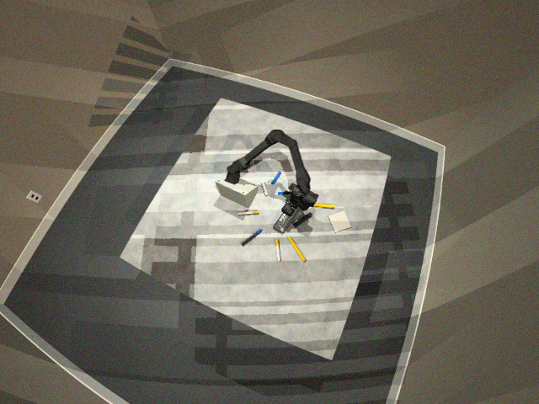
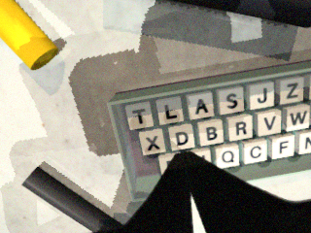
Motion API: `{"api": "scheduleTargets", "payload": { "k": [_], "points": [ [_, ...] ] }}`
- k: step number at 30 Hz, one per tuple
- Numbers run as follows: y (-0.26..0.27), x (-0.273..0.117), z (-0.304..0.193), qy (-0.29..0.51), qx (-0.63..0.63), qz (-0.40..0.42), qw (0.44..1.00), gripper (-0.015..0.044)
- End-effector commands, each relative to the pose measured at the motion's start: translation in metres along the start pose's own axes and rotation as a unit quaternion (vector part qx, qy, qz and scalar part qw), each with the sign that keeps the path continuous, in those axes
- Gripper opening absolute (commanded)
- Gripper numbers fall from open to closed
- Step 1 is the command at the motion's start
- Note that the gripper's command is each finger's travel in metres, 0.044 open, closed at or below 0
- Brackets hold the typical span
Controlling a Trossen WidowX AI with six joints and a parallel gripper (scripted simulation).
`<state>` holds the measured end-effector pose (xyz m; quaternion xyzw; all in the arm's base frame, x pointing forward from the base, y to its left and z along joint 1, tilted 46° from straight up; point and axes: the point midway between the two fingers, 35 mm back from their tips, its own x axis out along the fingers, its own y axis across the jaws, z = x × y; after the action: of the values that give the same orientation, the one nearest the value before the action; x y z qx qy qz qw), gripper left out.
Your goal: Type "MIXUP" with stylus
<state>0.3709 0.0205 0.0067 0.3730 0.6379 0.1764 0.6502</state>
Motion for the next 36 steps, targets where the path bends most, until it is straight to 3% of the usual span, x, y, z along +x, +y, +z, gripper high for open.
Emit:
{"api": "scheduleTargets", "payload": {
  "k": [1,6,18,23,36],
  "points": [
    [-0.002,0.000,0.001,0.000,0.000,0.003,1.000,0.0000],
    [-0.061,0.000,0.001,0.000,0.000,0.002,1.000,0.0000],
    [-0.066,0.000,0.001,0.000,0.000,0.002,1.000,0.0000],
    [-0.124,0.000,0.001,0.000,0.000,0.001,1.000,0.0000],
    [-0.126,0.000,0.000,0.000,0.000,0.001,1.000,0.0000]
  ]
}}
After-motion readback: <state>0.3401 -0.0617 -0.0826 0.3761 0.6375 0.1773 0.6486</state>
